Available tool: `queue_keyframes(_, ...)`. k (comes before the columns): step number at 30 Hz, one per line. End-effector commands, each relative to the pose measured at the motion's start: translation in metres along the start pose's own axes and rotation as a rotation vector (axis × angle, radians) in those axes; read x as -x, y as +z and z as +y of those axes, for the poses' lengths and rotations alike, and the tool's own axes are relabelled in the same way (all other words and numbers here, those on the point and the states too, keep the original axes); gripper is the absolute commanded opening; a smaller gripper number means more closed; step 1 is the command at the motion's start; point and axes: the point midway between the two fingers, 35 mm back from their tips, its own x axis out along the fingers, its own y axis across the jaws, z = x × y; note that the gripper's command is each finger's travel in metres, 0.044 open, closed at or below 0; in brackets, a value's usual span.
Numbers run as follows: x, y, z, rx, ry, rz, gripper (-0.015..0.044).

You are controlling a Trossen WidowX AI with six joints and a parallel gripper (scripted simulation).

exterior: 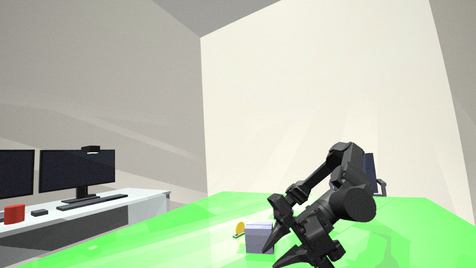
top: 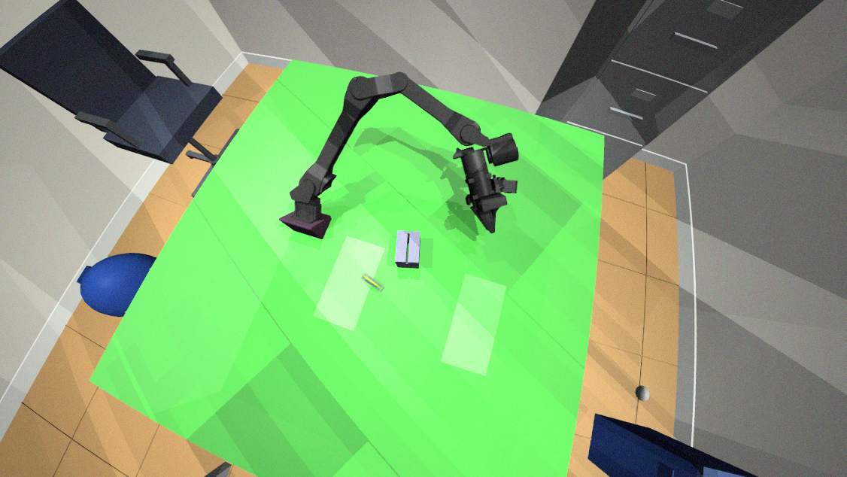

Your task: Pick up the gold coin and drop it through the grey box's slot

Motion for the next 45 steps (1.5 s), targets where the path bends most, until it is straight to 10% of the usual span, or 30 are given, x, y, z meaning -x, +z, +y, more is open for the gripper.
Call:
queue_keyframes(1, -0.026, -0.045, -0.033, -0.007, 0.054, 0.151, 0.0161)
queue_keyframes(21, -0.017, -0.321, -0.124, -0.636, 0.847, 0.597, 0.0161)
queue_keyframes(45, -0.038, -0.333, -0.076, -0.677, 0.884, 0.584, 0.0161)
